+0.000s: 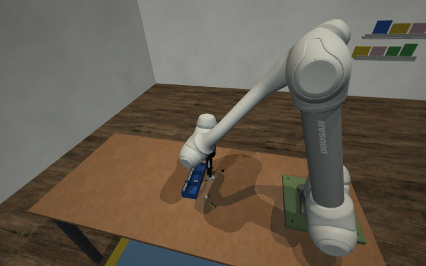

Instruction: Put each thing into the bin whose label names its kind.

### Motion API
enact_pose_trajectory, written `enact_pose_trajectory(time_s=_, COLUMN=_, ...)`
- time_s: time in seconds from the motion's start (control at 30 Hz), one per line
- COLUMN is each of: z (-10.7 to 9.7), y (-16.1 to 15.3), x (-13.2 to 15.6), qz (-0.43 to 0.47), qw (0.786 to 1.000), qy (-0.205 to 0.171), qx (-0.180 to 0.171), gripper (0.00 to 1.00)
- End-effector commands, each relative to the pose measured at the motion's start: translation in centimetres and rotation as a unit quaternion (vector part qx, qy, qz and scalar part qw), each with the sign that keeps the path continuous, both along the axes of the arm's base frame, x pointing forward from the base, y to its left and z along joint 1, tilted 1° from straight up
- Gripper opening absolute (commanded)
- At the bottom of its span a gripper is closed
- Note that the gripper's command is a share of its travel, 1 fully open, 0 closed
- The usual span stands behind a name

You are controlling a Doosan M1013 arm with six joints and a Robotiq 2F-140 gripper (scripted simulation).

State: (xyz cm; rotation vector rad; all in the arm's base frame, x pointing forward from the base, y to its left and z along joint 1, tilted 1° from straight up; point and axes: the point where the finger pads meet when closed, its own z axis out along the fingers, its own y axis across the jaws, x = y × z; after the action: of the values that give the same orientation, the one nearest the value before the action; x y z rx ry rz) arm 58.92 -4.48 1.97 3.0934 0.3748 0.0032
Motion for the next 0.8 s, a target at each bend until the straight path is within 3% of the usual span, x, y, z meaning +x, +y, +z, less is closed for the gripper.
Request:
enact_pose_trajectory(time_s=0.0, z=0.0, y=0.0, x=0.0, qz=0.0, qw=1.0, qy=0.0, qx=0.0, gripper=0.13)
enact_pose_trajectory(time_s=0.2, z=0.3, y=0.0, x=0.0, qz=0.0, qw=1.0, qy=0.0, qx=0.0, gripper=0.13)
enact_pose_trajectory(time_s=0.77, z=5.3, y=0.1, x=0.0, qz=0.0, qw=1.0, qy=0.0, qx=0.0, gripper=0.13)
